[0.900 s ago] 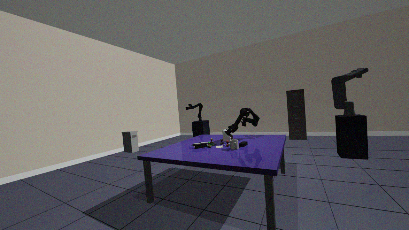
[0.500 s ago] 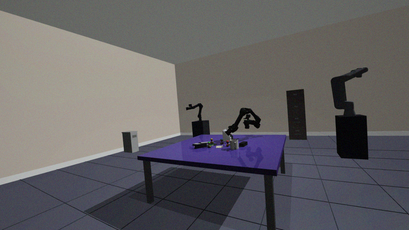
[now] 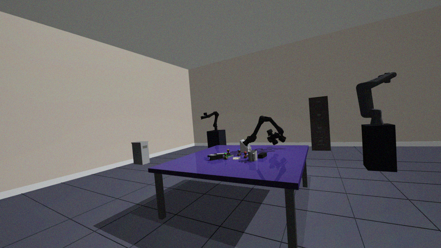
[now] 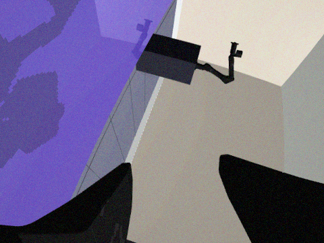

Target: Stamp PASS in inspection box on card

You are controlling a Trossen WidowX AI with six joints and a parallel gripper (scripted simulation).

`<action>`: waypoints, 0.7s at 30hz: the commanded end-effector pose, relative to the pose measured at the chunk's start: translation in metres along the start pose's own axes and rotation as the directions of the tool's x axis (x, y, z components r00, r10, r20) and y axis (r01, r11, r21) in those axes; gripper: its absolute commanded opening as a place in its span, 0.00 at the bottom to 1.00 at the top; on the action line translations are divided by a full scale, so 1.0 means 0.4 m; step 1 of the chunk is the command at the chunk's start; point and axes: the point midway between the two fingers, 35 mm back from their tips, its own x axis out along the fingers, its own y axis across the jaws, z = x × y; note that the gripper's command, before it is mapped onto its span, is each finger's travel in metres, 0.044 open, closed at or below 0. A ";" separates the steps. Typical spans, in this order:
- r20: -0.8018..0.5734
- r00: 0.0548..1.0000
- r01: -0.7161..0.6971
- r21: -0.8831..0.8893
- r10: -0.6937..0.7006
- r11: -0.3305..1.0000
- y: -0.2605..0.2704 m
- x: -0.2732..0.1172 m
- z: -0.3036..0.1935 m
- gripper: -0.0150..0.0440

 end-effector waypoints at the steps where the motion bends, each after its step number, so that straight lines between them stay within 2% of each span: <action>1: -0.028 0.990 -0.139 -0.115 0.136 0.984 0.073 -0.056 0.006 0.63; 11: -0.051 0.894 -0.435 -0.342 0.446 0.833 0.217 -0.219 0.060 0.63; 21: -0.002 0.696 -0.601 -0.548 0.718 0.582 0.306 -0.425 0.158 0.63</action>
